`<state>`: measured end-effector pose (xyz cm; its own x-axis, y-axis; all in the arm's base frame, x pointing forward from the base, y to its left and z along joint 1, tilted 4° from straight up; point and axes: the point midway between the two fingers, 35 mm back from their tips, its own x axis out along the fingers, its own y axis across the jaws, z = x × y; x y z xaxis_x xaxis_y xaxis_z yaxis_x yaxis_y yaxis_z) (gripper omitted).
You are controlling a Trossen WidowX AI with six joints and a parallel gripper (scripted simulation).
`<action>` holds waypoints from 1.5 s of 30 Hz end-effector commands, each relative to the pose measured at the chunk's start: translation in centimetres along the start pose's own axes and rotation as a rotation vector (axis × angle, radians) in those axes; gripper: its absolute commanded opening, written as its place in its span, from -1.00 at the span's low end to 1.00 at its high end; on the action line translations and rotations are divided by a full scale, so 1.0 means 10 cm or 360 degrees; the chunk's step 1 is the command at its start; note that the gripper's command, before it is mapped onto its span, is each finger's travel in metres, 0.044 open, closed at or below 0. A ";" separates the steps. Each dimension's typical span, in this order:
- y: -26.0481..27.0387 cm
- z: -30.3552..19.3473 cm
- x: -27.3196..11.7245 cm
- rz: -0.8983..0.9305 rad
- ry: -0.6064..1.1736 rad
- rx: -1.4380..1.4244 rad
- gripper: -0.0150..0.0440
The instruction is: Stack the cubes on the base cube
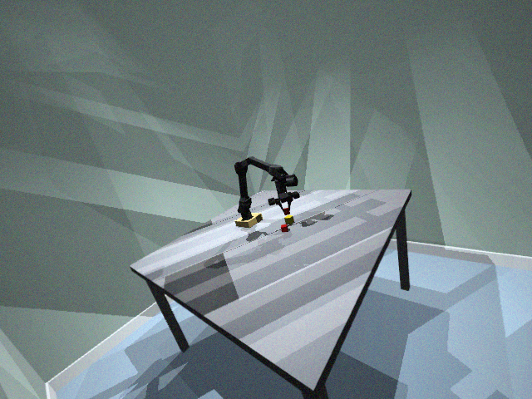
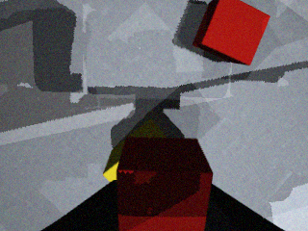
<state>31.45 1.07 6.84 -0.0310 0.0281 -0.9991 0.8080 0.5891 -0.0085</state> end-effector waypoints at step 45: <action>0.05 -0.04 0.28 0.0012 0.0004 0.0065 -0.14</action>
<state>31.49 1.70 4.10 -0.0293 0.0277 -0.9992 0.8330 0.5532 -0.0091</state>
